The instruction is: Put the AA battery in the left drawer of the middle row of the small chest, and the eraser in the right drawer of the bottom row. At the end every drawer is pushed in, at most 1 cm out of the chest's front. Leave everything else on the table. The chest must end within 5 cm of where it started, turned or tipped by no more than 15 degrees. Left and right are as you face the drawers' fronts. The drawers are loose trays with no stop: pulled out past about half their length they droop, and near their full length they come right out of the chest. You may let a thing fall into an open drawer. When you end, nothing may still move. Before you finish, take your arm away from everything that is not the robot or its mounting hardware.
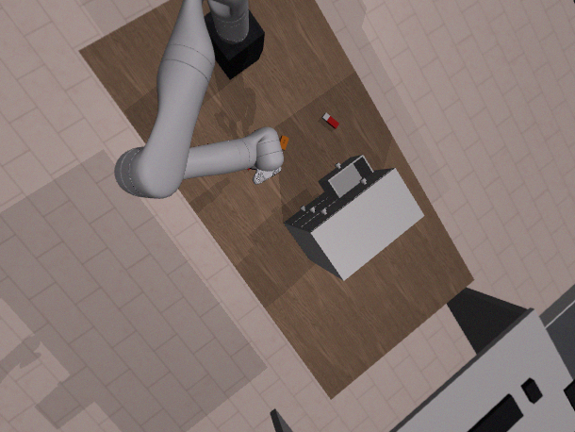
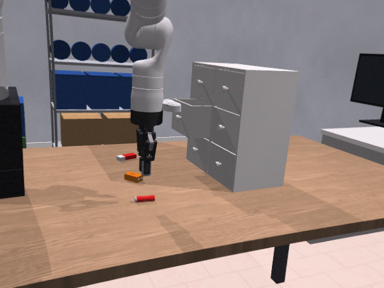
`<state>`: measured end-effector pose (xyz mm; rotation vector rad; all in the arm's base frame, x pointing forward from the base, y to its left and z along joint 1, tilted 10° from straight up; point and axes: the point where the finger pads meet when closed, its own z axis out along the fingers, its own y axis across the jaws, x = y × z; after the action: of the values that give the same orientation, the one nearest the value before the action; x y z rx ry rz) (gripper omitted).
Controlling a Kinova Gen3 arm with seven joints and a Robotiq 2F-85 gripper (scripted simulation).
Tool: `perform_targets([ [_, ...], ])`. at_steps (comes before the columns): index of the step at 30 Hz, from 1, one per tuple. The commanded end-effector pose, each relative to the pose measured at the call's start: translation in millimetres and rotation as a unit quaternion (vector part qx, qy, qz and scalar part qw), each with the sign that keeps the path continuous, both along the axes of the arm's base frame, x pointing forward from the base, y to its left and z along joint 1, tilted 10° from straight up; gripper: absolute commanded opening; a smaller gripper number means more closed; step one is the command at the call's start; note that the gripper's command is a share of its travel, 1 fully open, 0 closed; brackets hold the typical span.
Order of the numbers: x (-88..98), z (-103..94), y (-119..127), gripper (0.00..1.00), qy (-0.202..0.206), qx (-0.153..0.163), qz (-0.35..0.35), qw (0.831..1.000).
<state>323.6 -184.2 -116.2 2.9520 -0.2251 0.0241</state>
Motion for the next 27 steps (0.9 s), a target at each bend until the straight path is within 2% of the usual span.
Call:
perform_targets([
  [1,0.5,0.5,-0.1,0.29,-0.001,0.000,0.000,1.000],
  [16,0.5,-0.7,-0.4,0.29,0.000,0.000,0.000,1.000],
  [27,0.8,-14.6,-3.2,0.29,0.000,0.000,0.000,1.000],
])
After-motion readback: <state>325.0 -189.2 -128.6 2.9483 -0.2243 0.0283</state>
